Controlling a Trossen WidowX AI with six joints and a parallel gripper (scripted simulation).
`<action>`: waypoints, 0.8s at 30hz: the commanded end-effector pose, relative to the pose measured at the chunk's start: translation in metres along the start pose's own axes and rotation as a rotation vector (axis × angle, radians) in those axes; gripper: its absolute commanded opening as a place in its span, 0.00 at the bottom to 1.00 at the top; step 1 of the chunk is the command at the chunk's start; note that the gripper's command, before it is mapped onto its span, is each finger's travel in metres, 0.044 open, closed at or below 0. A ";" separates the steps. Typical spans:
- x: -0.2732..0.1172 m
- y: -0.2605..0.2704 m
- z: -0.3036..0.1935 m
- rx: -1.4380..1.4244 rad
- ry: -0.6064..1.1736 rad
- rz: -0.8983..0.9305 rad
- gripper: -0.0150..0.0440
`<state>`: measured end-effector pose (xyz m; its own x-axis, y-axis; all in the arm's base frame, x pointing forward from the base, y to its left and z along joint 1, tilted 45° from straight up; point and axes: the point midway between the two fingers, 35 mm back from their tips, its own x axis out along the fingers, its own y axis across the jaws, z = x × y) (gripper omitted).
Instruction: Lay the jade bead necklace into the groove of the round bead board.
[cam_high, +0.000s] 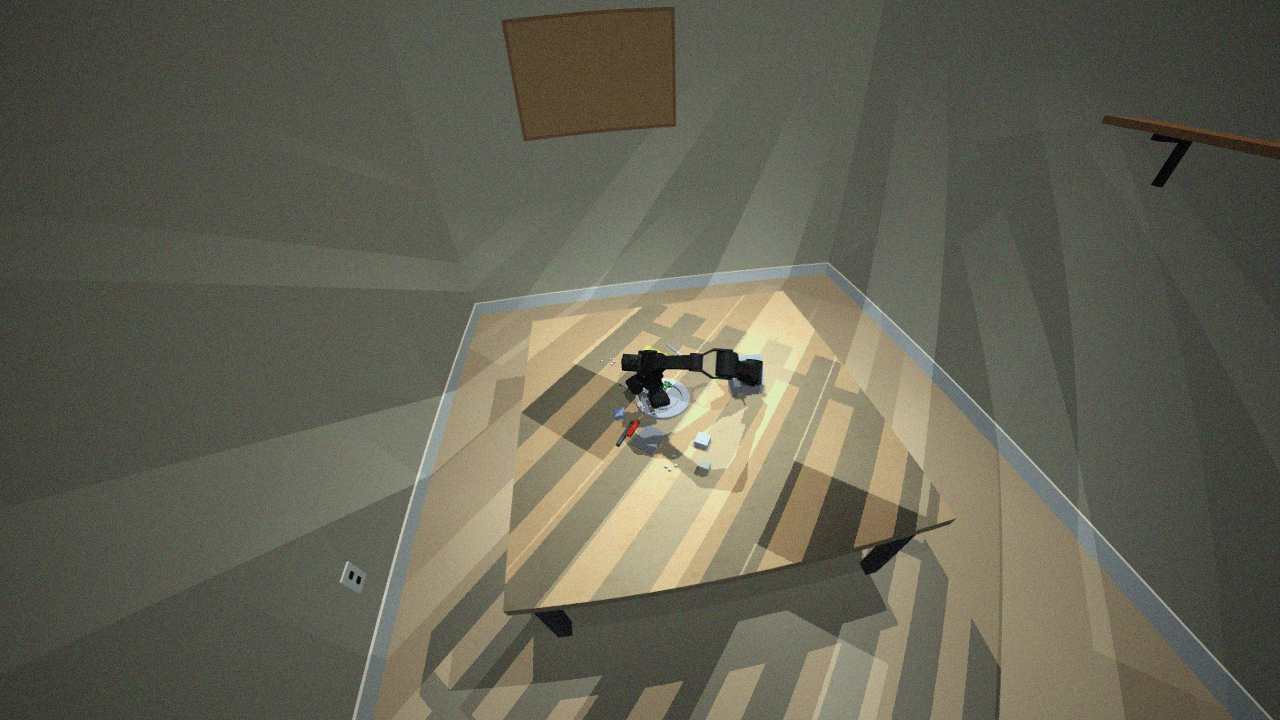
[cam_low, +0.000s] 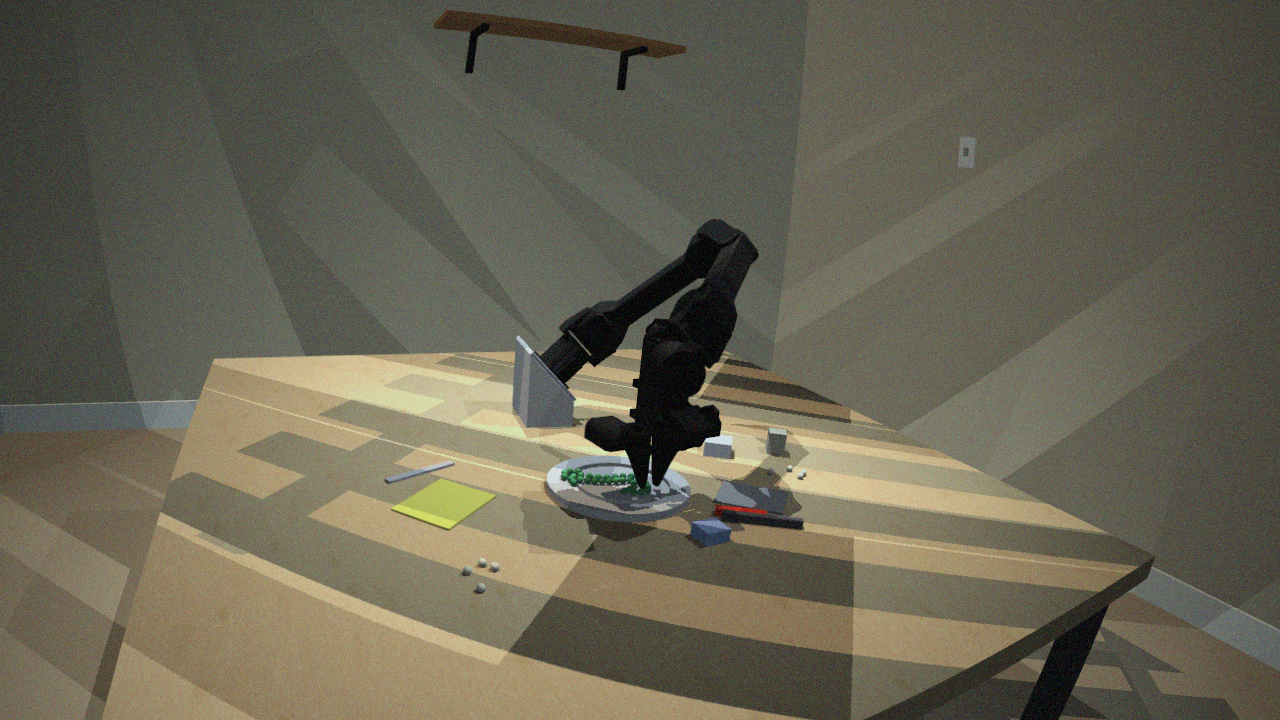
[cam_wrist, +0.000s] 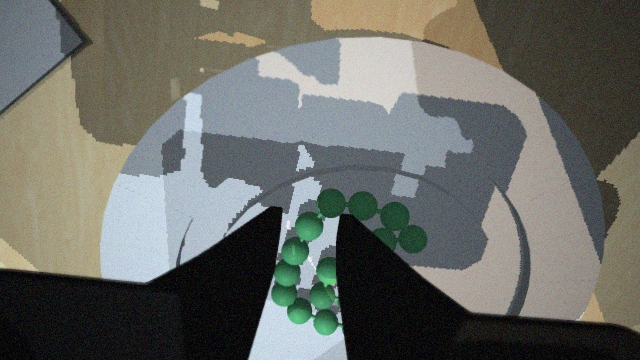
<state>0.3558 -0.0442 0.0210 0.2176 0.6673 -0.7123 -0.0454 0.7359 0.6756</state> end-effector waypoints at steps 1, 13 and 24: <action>0.000 0.000 0.000 -0.002 -0.001 -0.001 0.38; 0.000 0.000 0.000 -0.002 -0.001 -0.001 0.25; -0.006 0.000 -0.002 0.007 0.007 0.007 0.25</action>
<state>0.3539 -0.0450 0.0220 0.2119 0.6703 -0.7112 -0.0415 0.7332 0.6787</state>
